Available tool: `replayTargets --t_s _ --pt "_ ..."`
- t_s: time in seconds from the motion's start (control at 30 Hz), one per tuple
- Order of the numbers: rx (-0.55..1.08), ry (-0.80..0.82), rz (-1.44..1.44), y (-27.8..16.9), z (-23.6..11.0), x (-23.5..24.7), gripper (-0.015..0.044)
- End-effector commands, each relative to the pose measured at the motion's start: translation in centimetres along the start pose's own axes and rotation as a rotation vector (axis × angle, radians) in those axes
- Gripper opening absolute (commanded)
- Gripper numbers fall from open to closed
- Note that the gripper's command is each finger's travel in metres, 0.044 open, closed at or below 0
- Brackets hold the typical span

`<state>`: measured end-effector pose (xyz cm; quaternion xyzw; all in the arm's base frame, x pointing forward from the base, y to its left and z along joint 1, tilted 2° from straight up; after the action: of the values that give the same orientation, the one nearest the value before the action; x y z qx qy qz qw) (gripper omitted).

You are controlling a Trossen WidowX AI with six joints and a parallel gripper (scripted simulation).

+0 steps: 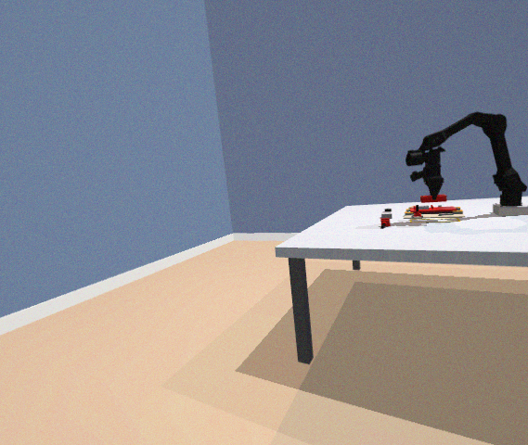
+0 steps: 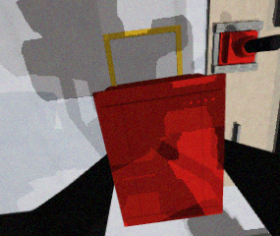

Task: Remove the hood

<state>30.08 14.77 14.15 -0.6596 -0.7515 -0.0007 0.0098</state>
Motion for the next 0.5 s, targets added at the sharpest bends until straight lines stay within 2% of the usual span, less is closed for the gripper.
replayTargets --t_s 0.0,0.47 --pt "0.001 0.003 0.006 0.0 0.3 0.1 0.0000" --pt "0.001 0.003 0.006 0.1 1.4 0.1 0.0000"
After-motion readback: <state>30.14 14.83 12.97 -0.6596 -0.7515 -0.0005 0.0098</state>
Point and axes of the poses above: the point midway between the two fingers, 35 mm back from their tips, its own z axis out along the fingers, its own x axis across the jaws, y = z × x, the point moved 5 cm from there along -z, back along the fingers, and after that the axes turned 3 degrees about -z, right-handed, at the moved point
